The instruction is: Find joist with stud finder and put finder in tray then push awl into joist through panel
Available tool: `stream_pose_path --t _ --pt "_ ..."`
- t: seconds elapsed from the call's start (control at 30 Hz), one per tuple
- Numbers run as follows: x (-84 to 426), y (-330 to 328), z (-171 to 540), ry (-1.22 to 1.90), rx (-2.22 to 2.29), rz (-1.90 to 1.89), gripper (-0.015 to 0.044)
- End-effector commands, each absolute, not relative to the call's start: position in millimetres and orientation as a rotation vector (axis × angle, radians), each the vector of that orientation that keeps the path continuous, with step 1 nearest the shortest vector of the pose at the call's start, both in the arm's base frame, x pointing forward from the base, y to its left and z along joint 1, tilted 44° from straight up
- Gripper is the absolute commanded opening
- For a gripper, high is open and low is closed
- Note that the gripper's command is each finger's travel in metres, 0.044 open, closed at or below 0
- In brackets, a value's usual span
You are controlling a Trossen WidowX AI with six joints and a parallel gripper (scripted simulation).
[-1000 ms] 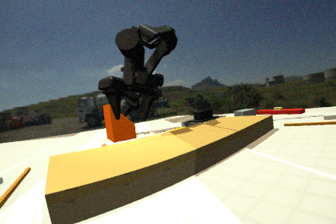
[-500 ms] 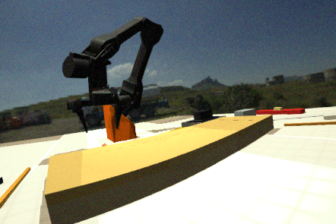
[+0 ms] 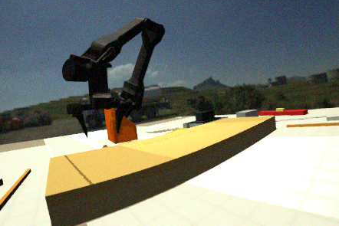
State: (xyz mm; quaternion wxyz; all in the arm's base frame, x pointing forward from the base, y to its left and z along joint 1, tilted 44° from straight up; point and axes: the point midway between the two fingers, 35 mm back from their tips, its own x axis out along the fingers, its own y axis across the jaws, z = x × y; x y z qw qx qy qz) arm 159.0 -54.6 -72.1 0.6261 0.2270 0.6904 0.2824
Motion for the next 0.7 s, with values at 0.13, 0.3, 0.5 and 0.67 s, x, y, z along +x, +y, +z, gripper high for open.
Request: stream_pose_path --t 0.13,0.3,0.5,0.67 --pt "157.1 -43.3 -83.1 1.589 0.535 0.652 0.044" --pt "156.7 -37.8 -88.8 1.589 0.536 0.652 0.044" --pt "155.9 -31.1 -95.4 1.589 0.536 0.653 0.044" --pt "155.0 -25.5 -100.7 1.589 0.537 0.654 0.044"
